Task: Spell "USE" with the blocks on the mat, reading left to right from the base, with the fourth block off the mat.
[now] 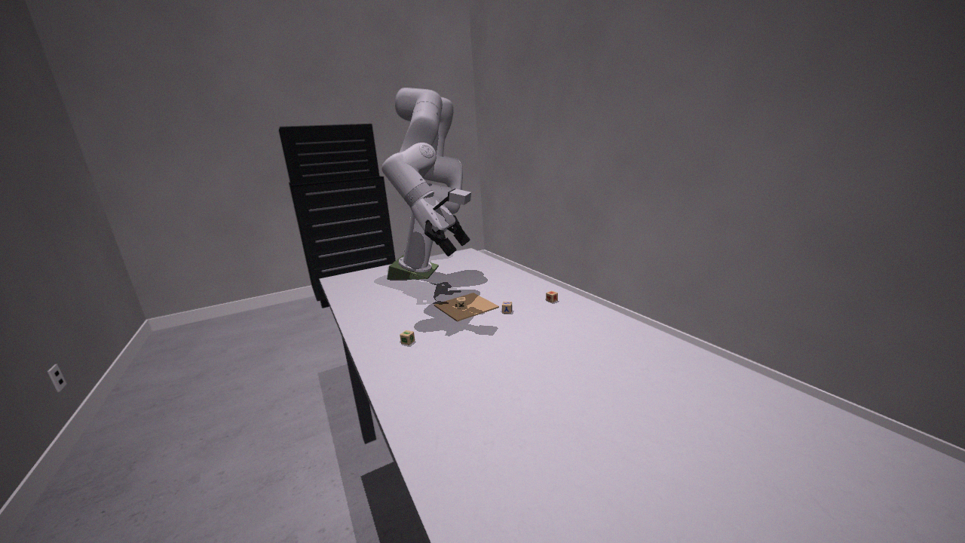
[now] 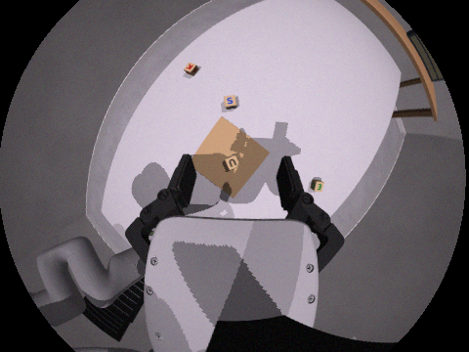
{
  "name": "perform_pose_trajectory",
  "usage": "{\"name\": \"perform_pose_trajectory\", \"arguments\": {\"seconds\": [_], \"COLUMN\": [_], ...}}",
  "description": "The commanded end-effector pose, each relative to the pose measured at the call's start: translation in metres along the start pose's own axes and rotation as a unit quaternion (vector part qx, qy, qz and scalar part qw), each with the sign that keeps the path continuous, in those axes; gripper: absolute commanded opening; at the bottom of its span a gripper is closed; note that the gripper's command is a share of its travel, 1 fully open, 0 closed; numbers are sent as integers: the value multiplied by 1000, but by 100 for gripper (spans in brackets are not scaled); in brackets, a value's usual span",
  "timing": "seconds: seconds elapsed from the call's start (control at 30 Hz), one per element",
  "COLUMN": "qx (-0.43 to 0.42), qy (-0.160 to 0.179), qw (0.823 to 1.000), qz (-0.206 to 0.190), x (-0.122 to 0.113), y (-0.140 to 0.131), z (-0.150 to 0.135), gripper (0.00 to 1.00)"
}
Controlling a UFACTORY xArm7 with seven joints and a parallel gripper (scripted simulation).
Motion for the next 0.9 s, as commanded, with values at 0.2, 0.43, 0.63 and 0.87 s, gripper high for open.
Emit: {"name": "perform_pose_trajectory", "arguments": {"seconds": [0.2,0.43,0.63,0.87], "qx": [-10,-10,-19,-19], "qy": [5,5,9,9], "qw": [1000,1000,999,999], "qz": [21,21,39,39], "x": [4,4,9,9], "y": [-8,-8,-17,-17], "z": [1,1,0,0], "gripper": [100,100,100,100]}}
Point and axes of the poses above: the point where the finger pads meet when closed, its own x axis out along the fingers, its own z axis across the jaws, y = z × x, the point moved 4 cm from there along -x, back along the fingers, and after that the axes turned 7 degrees about x, right-handed, at the moved point
